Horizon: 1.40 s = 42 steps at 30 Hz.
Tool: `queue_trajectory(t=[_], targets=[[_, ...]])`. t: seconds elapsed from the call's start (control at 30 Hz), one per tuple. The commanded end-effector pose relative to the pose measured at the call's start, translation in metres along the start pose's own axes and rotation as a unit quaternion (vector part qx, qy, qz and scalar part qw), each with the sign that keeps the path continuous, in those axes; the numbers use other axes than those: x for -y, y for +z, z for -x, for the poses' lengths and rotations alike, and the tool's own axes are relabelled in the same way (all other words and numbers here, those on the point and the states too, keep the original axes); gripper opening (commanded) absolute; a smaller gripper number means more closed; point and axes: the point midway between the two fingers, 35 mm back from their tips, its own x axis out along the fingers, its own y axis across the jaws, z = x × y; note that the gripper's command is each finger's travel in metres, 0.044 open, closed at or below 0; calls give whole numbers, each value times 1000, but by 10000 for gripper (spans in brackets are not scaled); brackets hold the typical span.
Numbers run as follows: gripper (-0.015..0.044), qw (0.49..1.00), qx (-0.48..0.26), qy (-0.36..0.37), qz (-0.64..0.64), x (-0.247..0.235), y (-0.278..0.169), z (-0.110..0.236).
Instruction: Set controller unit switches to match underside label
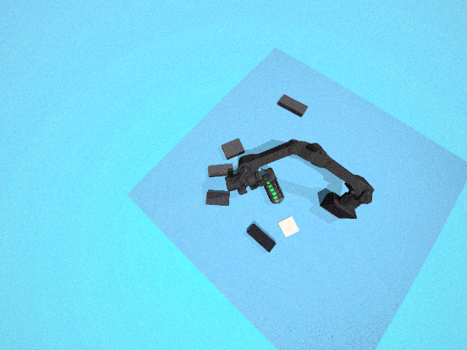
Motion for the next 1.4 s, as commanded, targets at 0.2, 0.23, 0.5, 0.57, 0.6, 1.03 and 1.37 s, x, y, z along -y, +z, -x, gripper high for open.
queue_trajectory(t=[0.2,0.23,0.5,0.57,0.6,1.03,1.37], targets=[[0,1000,1,-2,4,4,0,-2],[0,1000,1,-2,4,4,0,-2],[0,1000,1,-2,4,7,0,-3],[0,1000,1,-2,4,8,0,-4],[0,1000,1,-2,4,8,0,-4],[0,1000,1,-2,4,14,0,-6],[0,1000,2,-3,4,25,1,-9]])
